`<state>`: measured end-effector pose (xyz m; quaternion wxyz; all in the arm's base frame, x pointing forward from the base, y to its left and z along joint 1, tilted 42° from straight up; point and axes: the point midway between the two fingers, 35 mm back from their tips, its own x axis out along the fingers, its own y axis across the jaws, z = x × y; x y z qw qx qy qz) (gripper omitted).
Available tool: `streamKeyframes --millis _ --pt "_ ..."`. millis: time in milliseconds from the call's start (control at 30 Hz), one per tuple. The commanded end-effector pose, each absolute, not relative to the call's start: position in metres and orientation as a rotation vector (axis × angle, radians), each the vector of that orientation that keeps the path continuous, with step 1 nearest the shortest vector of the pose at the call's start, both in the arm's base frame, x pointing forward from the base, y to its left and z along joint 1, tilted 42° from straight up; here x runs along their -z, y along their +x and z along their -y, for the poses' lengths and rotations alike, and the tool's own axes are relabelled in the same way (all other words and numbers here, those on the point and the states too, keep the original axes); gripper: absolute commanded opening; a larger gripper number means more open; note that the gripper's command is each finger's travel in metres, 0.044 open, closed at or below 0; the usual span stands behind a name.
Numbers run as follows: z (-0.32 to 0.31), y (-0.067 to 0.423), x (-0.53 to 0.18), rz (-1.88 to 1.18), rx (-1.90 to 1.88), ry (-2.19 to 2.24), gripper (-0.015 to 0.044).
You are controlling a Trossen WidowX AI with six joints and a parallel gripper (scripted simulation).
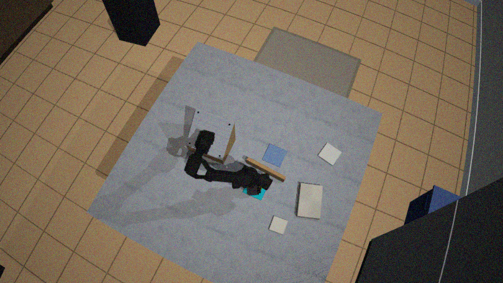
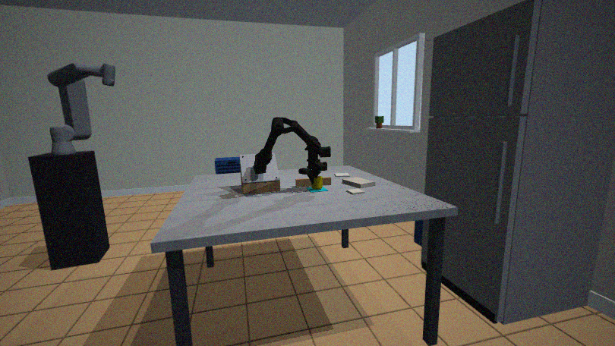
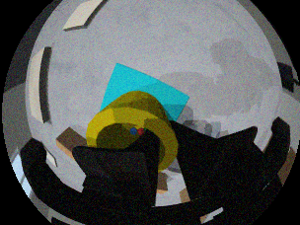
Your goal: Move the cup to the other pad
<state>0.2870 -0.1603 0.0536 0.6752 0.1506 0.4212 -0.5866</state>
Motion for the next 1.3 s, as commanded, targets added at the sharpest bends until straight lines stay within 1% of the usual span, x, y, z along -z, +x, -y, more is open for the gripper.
streamKeyframes --millis 0,167,333,367,1267 --pt "0.160 0.287 -0.054 -0.946 1.320 0.340 0.0000" --pt "0.160 0.287 -0.054 -0.946 1.320 0.340 0.0000" --pt "0.160 0.287 -0.054 -0.946 1.320 0.340 0.0131" --pt "0.160 0.287 -0.054 -0.946 1.320 0.340 0.0147" --pt "0.139 0.290 -0.075 -0.953 1.317 0.338 0.0147"
